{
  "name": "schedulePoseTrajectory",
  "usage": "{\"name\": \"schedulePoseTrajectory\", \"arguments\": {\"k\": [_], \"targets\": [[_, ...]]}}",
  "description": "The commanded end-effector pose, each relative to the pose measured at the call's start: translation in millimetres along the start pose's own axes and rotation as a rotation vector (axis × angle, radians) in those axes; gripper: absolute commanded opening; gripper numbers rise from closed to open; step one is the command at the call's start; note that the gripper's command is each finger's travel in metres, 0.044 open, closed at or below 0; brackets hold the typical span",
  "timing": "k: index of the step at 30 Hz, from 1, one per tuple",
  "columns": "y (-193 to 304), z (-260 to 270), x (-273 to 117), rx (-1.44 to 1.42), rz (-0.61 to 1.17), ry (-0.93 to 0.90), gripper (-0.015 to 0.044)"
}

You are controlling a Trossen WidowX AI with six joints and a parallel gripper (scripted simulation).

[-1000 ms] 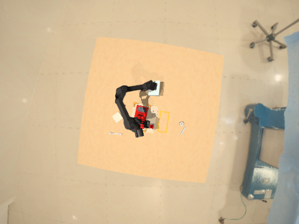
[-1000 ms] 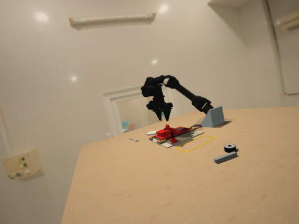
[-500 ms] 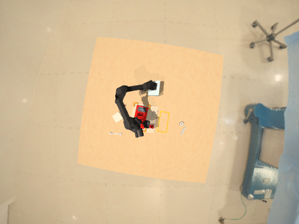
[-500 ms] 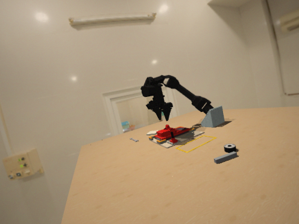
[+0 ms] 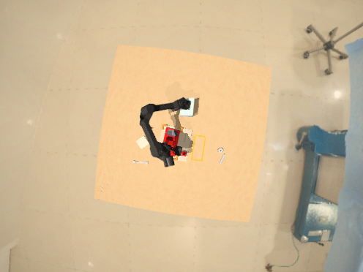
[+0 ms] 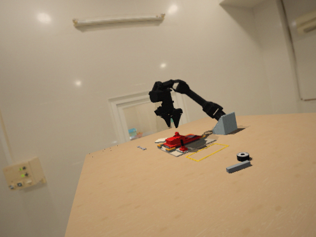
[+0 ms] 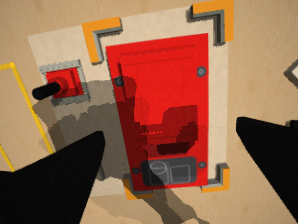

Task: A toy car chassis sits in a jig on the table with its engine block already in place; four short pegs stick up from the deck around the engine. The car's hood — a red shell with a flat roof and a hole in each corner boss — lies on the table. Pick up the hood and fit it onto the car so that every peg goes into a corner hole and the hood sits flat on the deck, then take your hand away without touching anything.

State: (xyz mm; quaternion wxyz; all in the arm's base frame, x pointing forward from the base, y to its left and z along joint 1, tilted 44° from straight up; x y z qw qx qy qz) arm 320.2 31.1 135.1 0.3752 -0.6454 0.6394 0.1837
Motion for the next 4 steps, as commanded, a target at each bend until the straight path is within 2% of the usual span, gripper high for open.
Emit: {"name": "schedulePoseTrajectory", "arguments": {"k": [1, 4], "targets": [[0.6, 0.7, -0.5, 0.002, 0.004, -0.005, 0.044], [0.6, 0.7, -0.5, 0.002, 0.004, -0.005, 0.044]]}}
Point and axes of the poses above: the point midway between the two fingers, 35 mm back from their tips, its own x axis out along the fingers, its own z axis across the jaws, y = z × x, the point moved 1 cm from there along -x, back along the fingers, and after that the axes turned 13 degrees about x, right-handed, at the moved point
